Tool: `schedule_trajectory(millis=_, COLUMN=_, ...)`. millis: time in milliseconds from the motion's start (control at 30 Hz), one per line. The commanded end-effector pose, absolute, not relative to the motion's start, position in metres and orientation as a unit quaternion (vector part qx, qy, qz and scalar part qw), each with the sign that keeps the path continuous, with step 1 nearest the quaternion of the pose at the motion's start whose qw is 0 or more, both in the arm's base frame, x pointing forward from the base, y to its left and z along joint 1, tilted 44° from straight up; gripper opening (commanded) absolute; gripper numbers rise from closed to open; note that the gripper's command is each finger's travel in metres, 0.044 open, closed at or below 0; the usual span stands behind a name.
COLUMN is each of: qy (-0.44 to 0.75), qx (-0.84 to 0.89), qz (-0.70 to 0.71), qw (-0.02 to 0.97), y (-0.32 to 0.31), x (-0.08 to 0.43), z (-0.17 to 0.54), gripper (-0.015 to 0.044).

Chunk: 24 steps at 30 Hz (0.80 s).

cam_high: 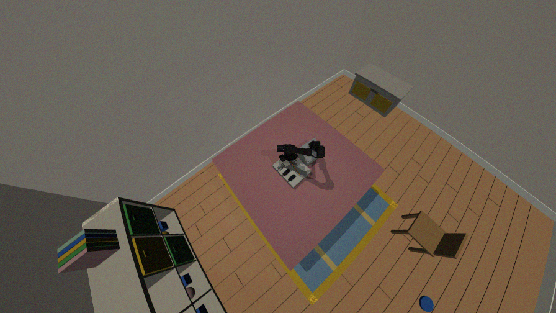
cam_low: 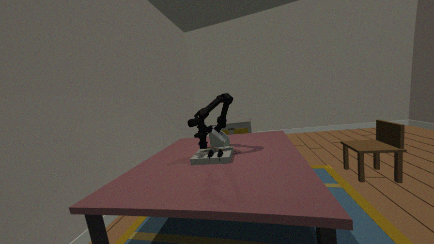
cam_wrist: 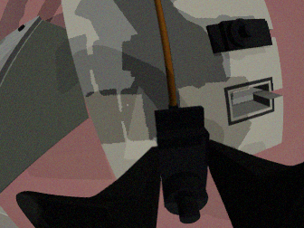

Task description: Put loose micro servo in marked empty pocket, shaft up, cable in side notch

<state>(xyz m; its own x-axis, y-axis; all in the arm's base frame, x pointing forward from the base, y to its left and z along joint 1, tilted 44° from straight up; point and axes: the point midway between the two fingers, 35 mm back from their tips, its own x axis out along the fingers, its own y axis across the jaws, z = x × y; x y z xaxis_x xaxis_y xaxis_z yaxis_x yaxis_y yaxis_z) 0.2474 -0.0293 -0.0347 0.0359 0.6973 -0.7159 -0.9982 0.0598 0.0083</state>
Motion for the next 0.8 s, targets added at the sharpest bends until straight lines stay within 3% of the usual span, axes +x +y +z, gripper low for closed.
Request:
schedule_trajectory(millis=0, qy=0.294, qx=-0.261, qz=0.626, qw=0.674, y=-0.0347, x=0.2507, z=-0.0361, gripper=0.0000)
schedule_trajectory(millis=767, qy=0.508, qx=0.012, qz=0.469, qw=0.722, y=-0.0348, x=0.2507, z=-0.0361, gripper=0.0000)
